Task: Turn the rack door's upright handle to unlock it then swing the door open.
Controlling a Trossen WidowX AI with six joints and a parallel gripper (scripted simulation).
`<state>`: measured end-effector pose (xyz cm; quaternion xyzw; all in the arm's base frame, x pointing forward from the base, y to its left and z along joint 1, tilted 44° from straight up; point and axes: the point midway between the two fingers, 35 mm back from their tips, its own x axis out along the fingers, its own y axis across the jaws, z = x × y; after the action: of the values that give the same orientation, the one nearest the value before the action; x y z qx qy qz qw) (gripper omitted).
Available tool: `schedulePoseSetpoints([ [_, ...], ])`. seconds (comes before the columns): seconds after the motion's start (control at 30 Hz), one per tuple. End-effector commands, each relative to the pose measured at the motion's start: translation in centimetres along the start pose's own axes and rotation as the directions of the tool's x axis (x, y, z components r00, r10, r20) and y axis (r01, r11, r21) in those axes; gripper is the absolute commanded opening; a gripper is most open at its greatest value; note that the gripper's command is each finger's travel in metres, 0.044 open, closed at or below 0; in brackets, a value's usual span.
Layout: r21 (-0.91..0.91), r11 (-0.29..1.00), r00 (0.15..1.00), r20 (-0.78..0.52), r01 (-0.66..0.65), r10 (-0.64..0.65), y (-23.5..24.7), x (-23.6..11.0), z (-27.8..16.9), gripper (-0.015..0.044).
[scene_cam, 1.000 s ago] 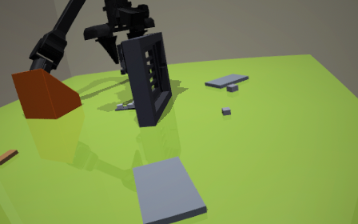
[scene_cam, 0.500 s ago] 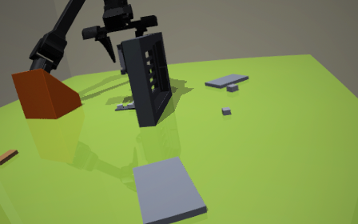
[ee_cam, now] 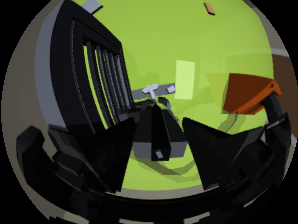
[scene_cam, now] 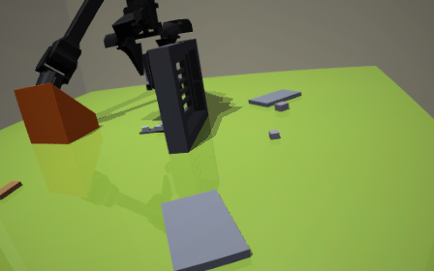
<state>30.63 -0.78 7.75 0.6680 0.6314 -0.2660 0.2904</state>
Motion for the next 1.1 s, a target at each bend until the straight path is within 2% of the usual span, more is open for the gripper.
schedulePoseSetpoints([
  [0.0, 0.007, 1.0, 1.0, -0.001, -0.005, 0.005, 0.14, 0.02, -0.01, 0.0259],
  [1.07, 0.007, 1.0, 1.0, -0.001, -0.005, 0.005, 0.14, 0.02, -0.01, 0.0045],
])
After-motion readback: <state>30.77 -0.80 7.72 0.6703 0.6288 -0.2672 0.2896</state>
